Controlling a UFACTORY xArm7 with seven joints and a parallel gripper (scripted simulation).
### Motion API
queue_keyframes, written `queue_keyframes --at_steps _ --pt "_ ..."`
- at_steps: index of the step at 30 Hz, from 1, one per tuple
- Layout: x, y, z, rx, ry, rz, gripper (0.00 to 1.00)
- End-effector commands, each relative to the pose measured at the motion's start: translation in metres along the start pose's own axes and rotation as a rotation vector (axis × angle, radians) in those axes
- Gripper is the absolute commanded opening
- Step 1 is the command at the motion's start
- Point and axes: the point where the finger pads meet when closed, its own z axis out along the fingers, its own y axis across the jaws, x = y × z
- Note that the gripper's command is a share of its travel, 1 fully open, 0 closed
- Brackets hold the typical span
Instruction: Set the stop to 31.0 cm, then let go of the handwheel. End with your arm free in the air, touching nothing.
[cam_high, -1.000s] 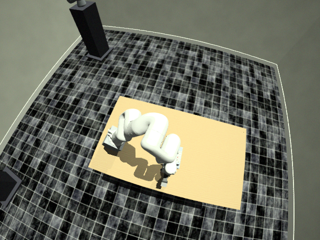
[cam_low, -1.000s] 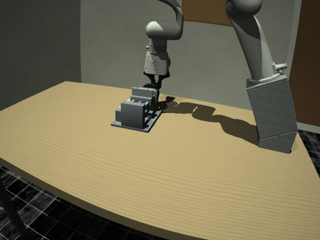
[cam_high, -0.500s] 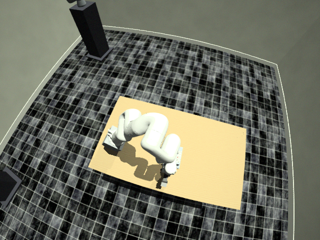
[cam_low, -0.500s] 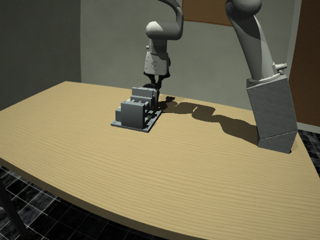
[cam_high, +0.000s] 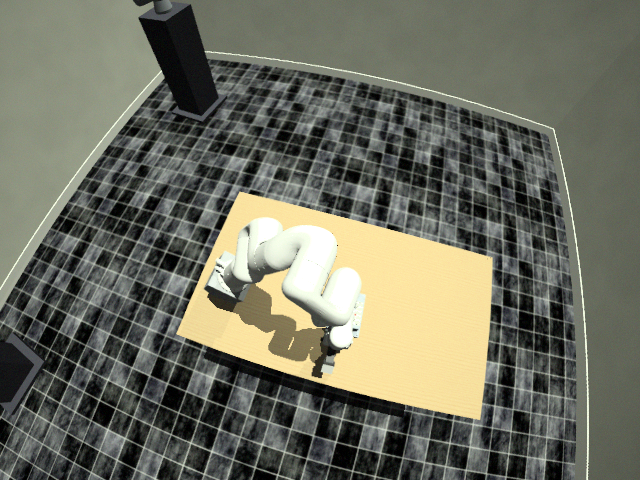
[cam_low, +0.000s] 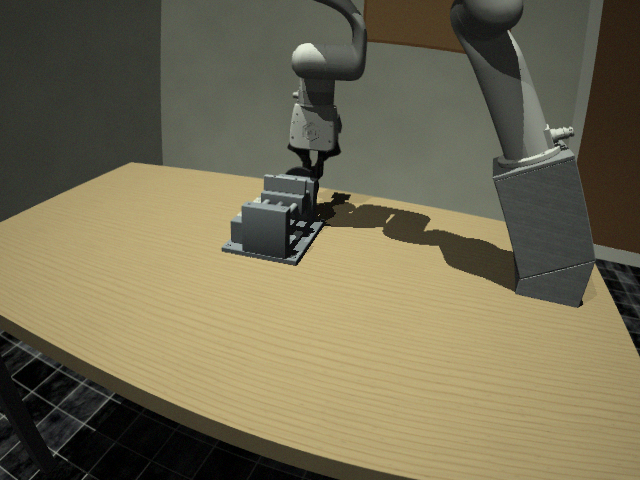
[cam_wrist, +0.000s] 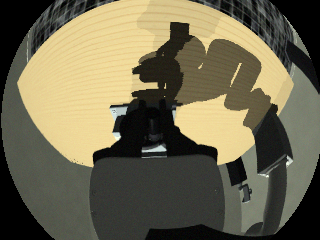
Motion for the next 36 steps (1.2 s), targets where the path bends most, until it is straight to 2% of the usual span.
queue_keyframes --at_steps 1,36 --pt "0.0005 0.0000 -0.0001 0.002 0.001 0.001 0.06" --pt "0.0005 0.0089 0.0089 0.002 0.001 0.001 0.06"
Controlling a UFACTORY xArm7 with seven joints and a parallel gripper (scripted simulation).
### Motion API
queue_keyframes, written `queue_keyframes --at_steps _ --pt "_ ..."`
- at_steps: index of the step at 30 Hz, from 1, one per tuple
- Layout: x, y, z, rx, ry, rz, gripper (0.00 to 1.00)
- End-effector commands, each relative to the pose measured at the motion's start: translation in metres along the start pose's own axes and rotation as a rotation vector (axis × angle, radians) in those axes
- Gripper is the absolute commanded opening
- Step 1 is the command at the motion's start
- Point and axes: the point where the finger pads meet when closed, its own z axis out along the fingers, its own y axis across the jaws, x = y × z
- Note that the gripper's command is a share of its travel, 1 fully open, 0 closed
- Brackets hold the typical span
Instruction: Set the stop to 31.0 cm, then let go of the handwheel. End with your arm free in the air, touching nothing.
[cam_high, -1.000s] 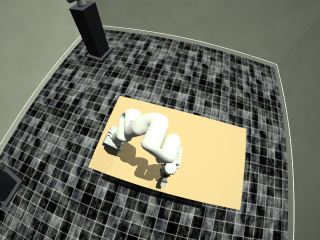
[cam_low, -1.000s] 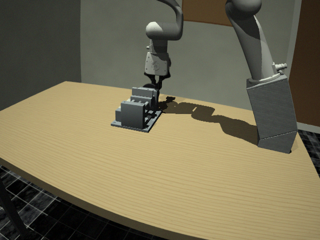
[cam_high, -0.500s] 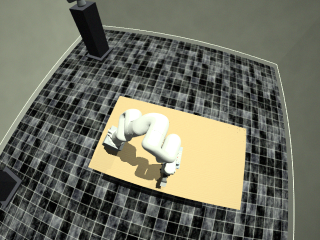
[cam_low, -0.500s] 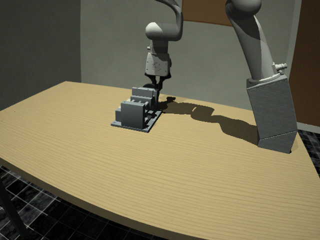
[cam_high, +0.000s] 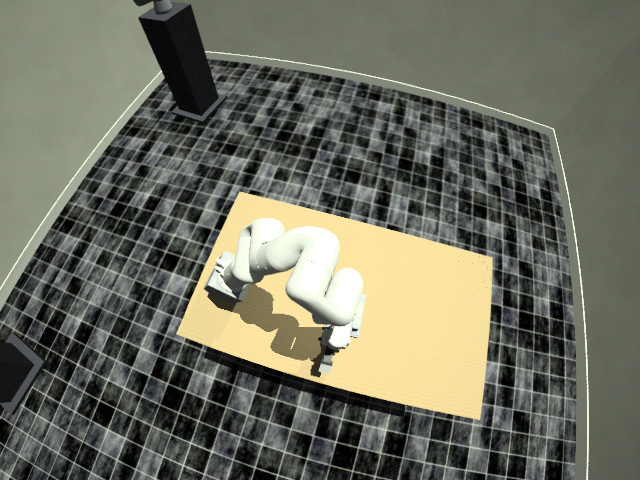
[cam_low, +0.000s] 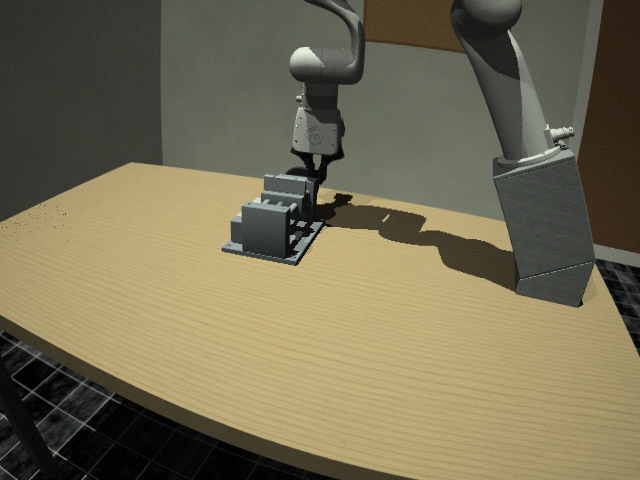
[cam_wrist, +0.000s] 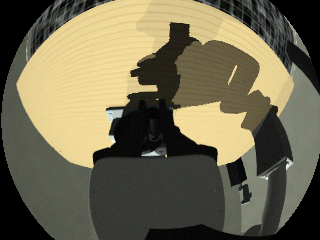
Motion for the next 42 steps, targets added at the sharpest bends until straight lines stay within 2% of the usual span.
queue_keyframes --at_steps 1,28,42 --pt "0.000 0.001 0.002 0.003 0.001 0.001 0.06" --pt "0.000 0.004 0.021 0.003 0.001 0.001 0.06" --pt "0.001 -0.008 0.039 0.003 0.001 0.001 0.06"
